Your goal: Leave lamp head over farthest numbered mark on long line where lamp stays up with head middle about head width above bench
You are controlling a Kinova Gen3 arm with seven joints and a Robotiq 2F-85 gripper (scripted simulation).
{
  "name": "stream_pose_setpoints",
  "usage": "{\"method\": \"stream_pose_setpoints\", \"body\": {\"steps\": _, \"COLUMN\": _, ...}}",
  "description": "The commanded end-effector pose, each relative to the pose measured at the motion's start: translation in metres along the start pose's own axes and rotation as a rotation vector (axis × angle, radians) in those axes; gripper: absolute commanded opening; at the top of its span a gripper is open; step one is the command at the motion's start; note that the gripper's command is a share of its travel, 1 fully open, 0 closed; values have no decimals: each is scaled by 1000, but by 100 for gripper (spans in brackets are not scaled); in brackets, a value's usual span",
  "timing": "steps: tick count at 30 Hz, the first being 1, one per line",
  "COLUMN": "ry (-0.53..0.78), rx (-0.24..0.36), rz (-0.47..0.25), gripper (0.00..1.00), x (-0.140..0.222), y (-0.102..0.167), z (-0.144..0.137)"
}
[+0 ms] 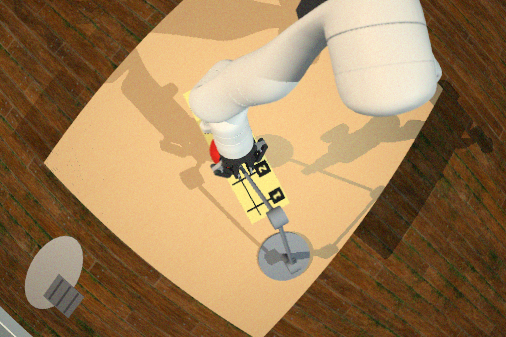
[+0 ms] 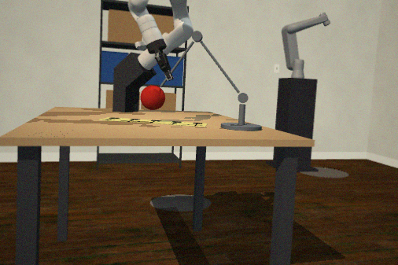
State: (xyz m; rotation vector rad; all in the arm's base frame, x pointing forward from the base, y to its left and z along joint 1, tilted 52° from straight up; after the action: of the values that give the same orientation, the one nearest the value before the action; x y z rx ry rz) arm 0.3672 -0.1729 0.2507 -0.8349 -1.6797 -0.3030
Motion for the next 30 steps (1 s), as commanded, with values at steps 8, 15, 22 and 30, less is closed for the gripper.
{"method": "stream_pose_setpoints", "body": {"steps": 8, "ry": 0, "rx": -2, "rz": 1, "gripper": 0, "x": 0, "y": -1, "z": 0}}
{"method": "stream_pose_setpoints", "body": {"steps": 15, "ry": 0, "rx": -2, "rz": 1, "gripper": 0, "x": 0, "y": -1, "z": 0}}
{"method": "stream_pose_setpoints", "body": {"steps": 22, "ry": 0, "rx": -1, "rz": 1, "gripper": 0, "x": -3, "y": -1, "z": 0}}
{"method": "stream_pose_setpoints", "body": {"steps": 30, "ry": -1, "rx": 0, "rz": 0, "gripper": 0, "x": -22, "y": -6, "z": 1}}
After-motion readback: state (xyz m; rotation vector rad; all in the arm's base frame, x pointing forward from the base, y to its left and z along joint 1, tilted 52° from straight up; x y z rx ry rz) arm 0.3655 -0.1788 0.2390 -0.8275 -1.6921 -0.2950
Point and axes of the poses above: the point where the finger pads meet when closed, its own y axis out along the fingers, its own z axis across the jaws, x = y × z, the point moved 10 cm from there along -y, back along the fingers, and after that the axes turned 3 degrees about -y, right-handed, at the moved point
